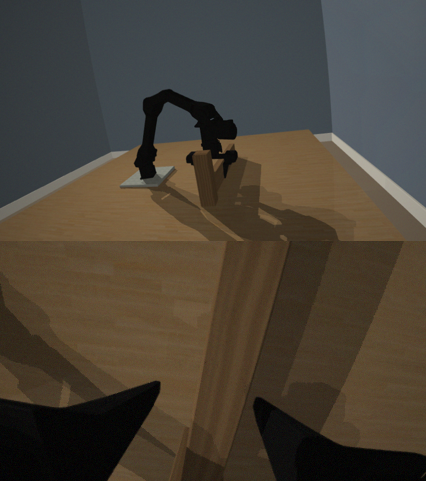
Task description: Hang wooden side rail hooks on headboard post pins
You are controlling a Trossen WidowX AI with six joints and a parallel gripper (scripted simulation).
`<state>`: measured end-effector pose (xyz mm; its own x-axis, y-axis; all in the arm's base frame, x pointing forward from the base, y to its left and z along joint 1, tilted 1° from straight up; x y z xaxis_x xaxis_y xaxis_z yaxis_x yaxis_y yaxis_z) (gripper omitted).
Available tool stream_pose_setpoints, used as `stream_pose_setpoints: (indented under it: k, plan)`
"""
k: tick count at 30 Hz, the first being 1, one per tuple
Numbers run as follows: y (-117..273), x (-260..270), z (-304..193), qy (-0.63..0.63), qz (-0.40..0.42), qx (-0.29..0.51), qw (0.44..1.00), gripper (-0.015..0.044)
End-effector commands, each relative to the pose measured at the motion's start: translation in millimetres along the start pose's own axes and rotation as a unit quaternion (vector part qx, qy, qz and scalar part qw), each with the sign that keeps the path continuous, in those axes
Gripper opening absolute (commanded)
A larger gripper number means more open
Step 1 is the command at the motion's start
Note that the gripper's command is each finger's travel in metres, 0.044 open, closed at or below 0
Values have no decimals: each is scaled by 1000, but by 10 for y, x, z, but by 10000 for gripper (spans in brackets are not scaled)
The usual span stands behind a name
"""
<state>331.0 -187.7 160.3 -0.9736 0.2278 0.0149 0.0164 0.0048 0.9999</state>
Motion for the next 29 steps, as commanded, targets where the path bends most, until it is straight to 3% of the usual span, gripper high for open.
stream_pose_setpoints:
  k: [1, 29]
  plan:
    - [252, -4, 1, -2, -13, 8, 1000, 440]
    - [242, -22, 267, 2, -13, 5, 1000, 440]
Point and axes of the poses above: the point midway between the two fingers, 35 mm back from their tips, its own y axis back along the fingers, its own x axis across the jaws, z = x × y, the point moved 9 cm from there along y, back along the fingers, and after that the axes turned 2 degrees about y, right-handed, at the moved point
